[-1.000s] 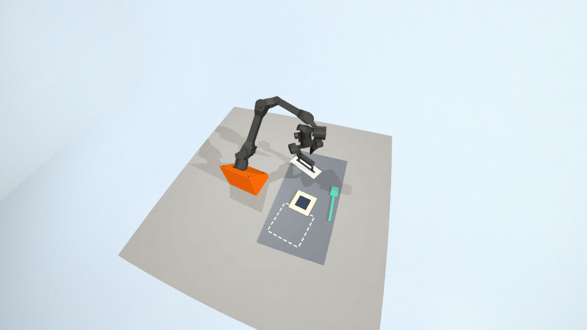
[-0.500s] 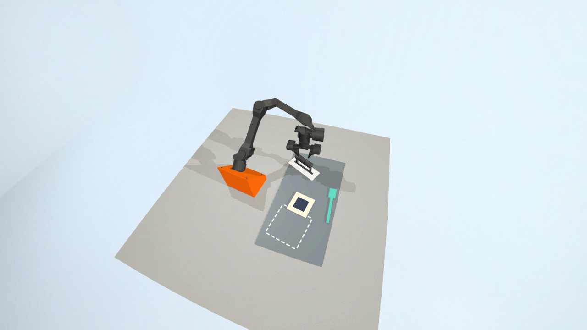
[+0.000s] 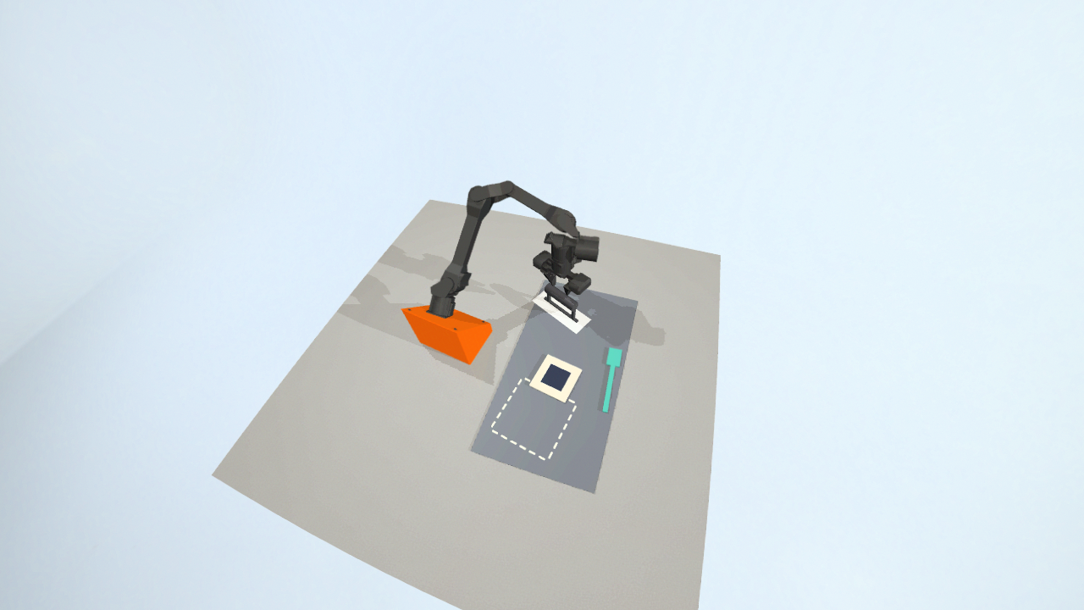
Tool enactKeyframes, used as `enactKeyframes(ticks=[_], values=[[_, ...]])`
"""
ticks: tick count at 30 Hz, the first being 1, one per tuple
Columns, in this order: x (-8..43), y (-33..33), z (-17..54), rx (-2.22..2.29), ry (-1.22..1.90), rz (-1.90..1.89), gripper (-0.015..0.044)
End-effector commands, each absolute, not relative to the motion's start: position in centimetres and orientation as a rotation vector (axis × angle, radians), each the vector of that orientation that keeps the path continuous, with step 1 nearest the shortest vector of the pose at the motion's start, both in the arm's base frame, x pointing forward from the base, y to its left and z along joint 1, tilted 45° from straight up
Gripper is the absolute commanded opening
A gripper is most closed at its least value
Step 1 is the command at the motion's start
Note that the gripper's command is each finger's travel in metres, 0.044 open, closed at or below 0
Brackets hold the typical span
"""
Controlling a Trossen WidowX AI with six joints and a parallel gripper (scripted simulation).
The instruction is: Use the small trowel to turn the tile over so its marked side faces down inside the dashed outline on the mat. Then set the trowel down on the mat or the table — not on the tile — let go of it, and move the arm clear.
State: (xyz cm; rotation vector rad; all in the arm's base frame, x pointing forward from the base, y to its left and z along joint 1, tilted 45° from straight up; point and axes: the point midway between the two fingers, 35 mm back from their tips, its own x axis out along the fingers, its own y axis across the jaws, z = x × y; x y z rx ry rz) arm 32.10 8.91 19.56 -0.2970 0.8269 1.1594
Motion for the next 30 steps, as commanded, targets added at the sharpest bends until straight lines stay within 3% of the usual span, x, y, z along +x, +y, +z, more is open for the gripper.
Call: enactKeyframes(ticks=[1, 30], values=[[32.11, 8.99, 19.61, -0.171, 0.904, 1.094, 0.027], [32.05, 9.05, 19.57, 0.657, 1.345, 0.536, 0.027]])
